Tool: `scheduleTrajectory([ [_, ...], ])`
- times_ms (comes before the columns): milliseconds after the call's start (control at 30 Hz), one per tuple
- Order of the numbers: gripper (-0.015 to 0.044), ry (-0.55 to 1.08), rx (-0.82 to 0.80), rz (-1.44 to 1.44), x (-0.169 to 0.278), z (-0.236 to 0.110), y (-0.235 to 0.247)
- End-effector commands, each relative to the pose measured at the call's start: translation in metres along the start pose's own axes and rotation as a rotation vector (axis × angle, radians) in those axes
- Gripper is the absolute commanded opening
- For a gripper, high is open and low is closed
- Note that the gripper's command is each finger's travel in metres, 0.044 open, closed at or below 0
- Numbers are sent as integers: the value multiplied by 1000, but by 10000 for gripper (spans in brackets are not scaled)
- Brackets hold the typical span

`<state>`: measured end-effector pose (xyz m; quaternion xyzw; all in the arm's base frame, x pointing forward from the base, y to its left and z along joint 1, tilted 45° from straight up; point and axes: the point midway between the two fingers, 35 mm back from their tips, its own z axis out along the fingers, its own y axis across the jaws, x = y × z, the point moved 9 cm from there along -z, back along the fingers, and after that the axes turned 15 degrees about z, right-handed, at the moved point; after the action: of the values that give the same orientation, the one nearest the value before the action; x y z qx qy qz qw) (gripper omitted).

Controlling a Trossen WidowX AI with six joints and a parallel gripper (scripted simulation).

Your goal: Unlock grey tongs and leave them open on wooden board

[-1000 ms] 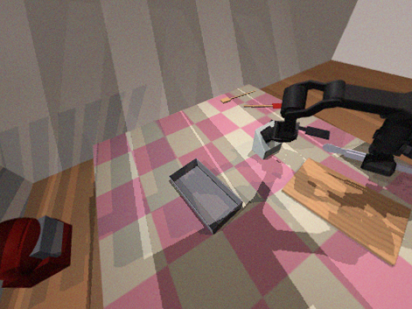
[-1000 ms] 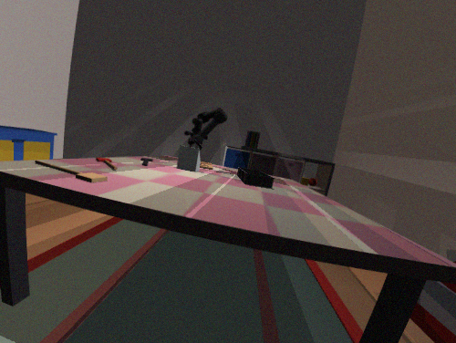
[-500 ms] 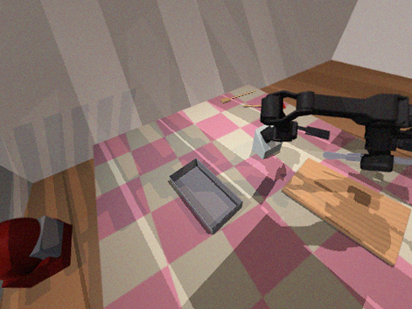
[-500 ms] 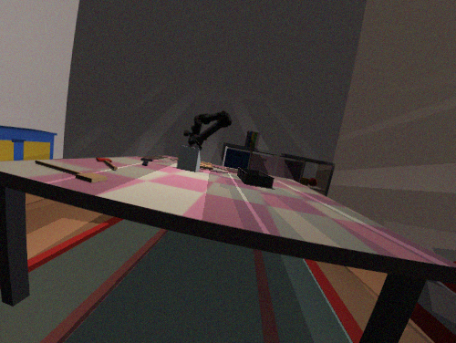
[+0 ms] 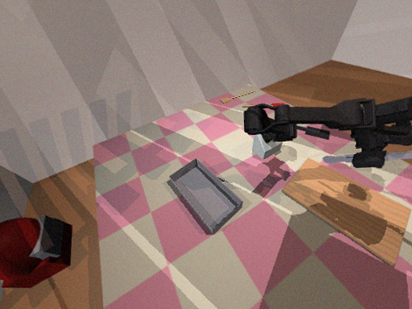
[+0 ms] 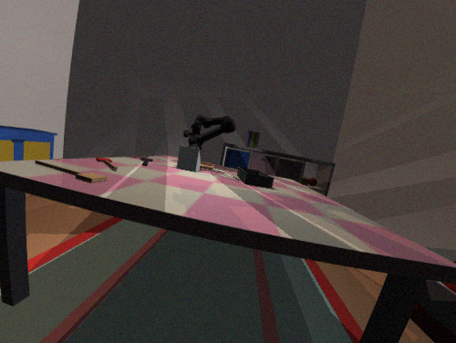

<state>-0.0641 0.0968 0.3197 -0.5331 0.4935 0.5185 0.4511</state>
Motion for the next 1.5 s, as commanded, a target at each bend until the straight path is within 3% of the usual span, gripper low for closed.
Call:
scheduleTrajectory([
  [0,-150,-51,-1,12,5,-4,-2],
  [533,-150,-219,28,76,41,-15,-12],
  [1467,-150,-224,30,79,43,-16,-12],
])
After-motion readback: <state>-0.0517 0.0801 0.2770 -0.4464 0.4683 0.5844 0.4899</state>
